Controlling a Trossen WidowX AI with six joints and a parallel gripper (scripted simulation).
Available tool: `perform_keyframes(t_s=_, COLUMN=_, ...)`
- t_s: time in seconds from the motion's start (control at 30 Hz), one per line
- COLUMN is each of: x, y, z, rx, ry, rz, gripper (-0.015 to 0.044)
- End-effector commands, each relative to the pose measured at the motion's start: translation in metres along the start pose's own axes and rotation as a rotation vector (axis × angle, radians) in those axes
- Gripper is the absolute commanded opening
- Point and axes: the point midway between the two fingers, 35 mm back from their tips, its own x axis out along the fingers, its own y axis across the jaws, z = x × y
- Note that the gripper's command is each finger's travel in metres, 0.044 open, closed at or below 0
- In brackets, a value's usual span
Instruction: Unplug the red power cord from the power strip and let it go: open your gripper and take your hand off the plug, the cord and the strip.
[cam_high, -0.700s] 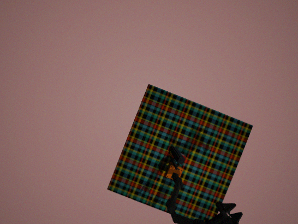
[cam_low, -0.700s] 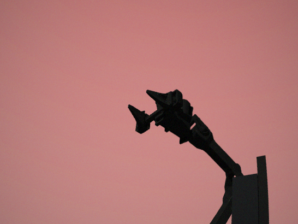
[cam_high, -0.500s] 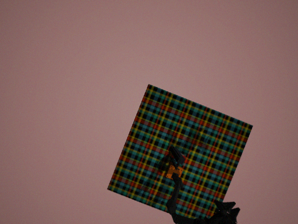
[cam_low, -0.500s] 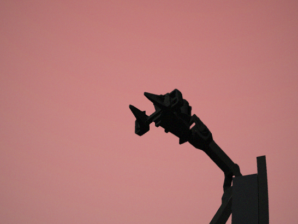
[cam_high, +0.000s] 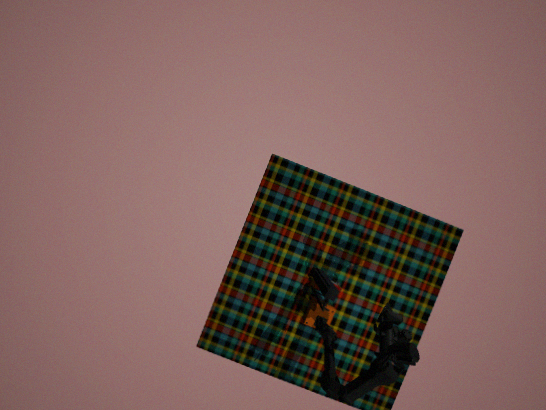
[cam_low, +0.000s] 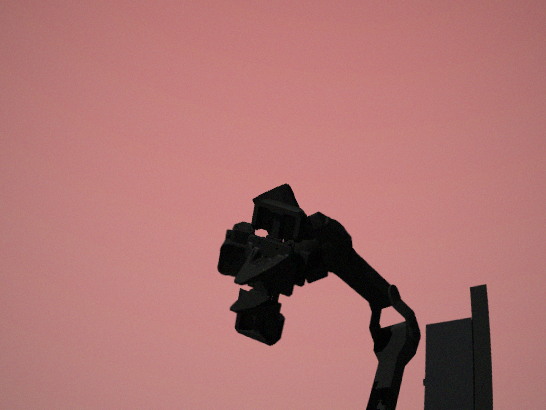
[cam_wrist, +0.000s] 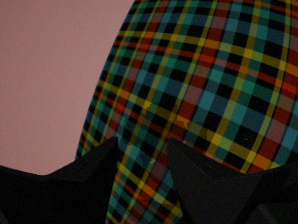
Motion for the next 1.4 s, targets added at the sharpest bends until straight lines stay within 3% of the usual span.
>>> perform_keyframes(t_s=0.0, x=0.033, y=-0.024, z=-0.045, rx=0.148, ry=0.134, rz=-0.174, gripper=0.0160)
perform_keyframes(t_s=0.17, x=0.061, y=-0.065, z=-0.112, rx=0.313, ry=0.241, rz=-0.482, gripper=0.0160)
perform_keyframes(t_s=0.33, x=0.064, y=-0.105, z=-0.161, rx=0.399, ry=0.230, rz=-0.770, gripper=0.0160)
perform_keyframes(t_s=1.37, x=0.063, y=-0.090, z=-0.195, rx=0.403, ry=0.231, rz=-0.780, gripper=0.0160)
